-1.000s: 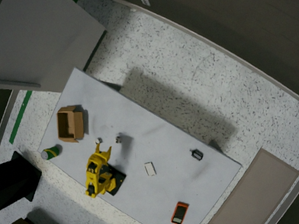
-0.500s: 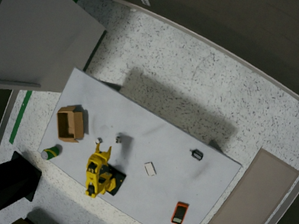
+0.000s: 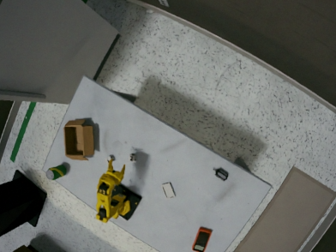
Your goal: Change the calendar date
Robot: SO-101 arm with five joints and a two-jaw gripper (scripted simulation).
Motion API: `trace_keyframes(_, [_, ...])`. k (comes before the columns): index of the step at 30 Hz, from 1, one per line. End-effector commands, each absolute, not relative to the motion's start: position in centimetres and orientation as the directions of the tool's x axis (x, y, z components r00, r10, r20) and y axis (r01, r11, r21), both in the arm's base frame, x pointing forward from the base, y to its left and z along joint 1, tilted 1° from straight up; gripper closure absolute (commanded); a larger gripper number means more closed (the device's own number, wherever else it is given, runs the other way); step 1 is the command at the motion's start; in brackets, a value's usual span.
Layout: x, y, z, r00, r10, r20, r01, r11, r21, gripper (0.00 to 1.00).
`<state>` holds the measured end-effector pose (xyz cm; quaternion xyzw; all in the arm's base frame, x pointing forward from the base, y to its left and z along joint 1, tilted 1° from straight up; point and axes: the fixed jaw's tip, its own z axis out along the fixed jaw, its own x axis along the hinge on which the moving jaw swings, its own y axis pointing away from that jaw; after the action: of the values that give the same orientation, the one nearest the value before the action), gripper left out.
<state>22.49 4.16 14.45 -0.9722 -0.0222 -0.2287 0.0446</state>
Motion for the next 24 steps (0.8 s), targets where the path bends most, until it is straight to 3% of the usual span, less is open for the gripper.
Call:
trace_keyframes(1, [22.54,4.29,14.82,0.887,-0.026,0.46,0.025,-0.994,-0.105,0.65])
trace_keyframes(17, [22.42,4.74,14.47,0.831,-0.406,0.382,-0.315,-0.907,-0.279,0.65])
trace_keyframes(24, [22.35,5.1,14.26,0.725,-0.622,0.296,-0.514,-0.775,-0.369,0.65])
